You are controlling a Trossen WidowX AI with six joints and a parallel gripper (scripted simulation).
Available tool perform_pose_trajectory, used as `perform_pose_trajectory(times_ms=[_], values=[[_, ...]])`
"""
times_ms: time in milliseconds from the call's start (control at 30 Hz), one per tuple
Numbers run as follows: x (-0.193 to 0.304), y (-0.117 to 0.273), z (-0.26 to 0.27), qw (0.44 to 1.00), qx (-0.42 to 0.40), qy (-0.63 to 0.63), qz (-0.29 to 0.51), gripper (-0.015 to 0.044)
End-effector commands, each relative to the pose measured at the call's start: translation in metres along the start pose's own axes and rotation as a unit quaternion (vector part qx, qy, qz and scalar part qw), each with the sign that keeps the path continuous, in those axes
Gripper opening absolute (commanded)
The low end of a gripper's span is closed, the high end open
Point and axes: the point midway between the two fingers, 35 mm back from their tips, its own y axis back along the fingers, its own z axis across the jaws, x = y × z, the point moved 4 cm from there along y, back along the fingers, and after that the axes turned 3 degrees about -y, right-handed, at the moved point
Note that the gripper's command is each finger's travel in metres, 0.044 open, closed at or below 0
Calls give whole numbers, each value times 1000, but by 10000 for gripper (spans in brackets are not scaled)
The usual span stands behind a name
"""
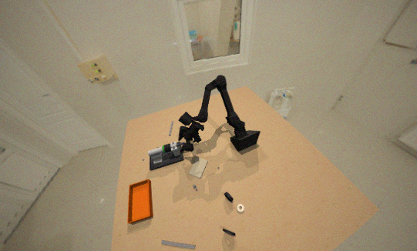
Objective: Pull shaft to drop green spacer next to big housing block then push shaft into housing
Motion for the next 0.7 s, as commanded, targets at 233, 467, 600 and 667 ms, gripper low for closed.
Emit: perform_pose_trajectory(times_ms=[233,467,600,667], values=[[1,-10,0,1000,1,1,1,440],[0,-9,0,1000,-1,0,-1,282],[0,-9,0,1000,-1,0,-1,177],[0,-9,0,1000,-1,0,-1,125]])
